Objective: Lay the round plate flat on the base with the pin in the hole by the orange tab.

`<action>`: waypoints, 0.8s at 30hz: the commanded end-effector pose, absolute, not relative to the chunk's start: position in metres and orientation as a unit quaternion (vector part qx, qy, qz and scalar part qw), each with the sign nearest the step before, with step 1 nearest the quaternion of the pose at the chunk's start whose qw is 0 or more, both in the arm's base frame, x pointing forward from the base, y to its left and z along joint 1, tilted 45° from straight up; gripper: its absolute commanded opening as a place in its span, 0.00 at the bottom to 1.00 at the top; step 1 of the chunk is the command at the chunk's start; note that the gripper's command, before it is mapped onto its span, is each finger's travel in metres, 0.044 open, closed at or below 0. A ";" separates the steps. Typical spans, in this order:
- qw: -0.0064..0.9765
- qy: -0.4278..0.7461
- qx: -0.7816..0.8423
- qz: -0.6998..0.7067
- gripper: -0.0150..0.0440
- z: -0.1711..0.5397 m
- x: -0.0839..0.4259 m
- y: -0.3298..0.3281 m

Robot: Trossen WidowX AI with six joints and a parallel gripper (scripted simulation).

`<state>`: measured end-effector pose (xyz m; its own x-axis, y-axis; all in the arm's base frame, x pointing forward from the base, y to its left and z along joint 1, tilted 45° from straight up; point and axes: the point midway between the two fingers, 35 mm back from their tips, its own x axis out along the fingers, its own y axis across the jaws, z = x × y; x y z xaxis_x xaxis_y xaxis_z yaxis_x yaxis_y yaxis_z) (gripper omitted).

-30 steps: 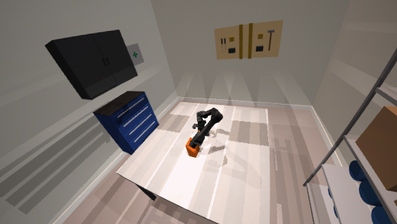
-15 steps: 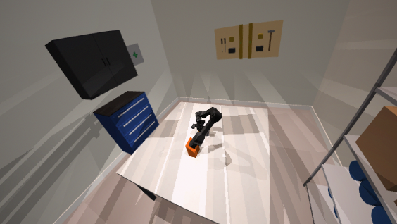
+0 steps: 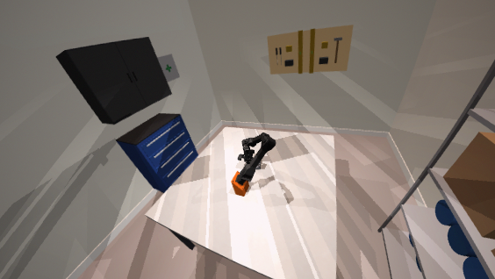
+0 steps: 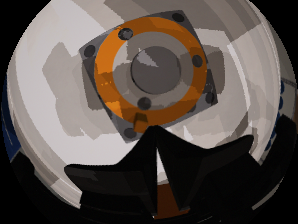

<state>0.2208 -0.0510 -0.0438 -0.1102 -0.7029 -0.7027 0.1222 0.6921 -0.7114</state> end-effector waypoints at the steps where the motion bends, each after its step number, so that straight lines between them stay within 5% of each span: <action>1: 0.634 0.668 -0.211 -0.328 0.25 -0.048 0.225 -0.047; 24: 0.634 0.668 -0.211 -0.328 0.25 -0.062 0.242 -0.030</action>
